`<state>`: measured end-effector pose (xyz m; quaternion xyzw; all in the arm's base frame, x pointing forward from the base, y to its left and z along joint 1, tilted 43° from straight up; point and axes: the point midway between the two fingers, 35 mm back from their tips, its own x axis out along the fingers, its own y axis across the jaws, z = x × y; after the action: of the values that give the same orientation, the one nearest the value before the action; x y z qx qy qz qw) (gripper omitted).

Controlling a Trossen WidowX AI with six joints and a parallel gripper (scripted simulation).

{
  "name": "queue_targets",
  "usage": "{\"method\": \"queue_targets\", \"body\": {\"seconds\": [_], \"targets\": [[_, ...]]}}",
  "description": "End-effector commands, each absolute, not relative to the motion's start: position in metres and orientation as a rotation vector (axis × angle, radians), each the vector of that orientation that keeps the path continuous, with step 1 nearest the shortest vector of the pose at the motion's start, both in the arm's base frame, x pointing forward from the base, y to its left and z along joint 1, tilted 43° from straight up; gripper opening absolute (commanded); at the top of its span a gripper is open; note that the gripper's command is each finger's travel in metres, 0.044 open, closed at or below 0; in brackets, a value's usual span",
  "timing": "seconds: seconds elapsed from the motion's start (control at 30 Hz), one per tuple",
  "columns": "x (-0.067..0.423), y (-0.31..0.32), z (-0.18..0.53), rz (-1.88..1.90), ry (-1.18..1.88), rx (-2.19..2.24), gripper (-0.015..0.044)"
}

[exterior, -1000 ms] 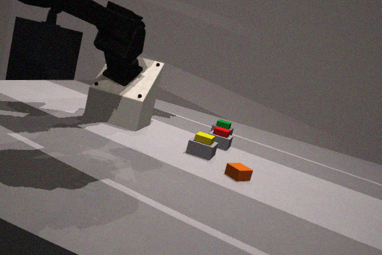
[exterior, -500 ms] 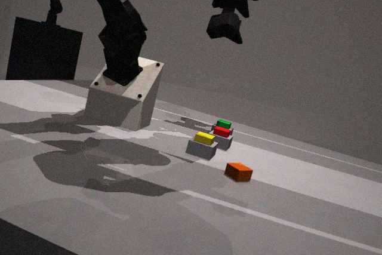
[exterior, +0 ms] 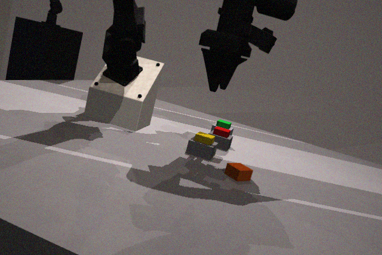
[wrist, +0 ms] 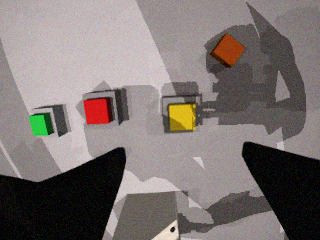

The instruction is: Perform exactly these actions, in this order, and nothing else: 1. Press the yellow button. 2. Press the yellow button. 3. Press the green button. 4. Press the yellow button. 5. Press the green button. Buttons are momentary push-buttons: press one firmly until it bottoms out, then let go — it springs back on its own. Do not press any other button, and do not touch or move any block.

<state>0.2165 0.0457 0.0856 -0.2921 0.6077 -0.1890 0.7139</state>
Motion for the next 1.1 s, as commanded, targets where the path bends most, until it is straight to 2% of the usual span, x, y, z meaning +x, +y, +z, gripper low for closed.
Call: {"method": "queue_targets", "body": {"seconds": [0.0,0.03,0.23,0.5,0.53,1.07], "targets": [[0.218,0.041,0.088,-0.435,1.358,-0.681,0.04],[0.218,0.041,0.088,-0.435,1.358,-0.681,0.04],[0.228,0.002,0.045,-0.437,1.356,-0.682,0.0242],[0.229,0.0,0.043,-0.437,1.356,-0.682,0.0032],[0.229,0.0,0.043,-0.437,1.356,-0.682,0.002],[0.231,-0.007,0.034,-0.437,1.356,-0.682,0.002]]}}
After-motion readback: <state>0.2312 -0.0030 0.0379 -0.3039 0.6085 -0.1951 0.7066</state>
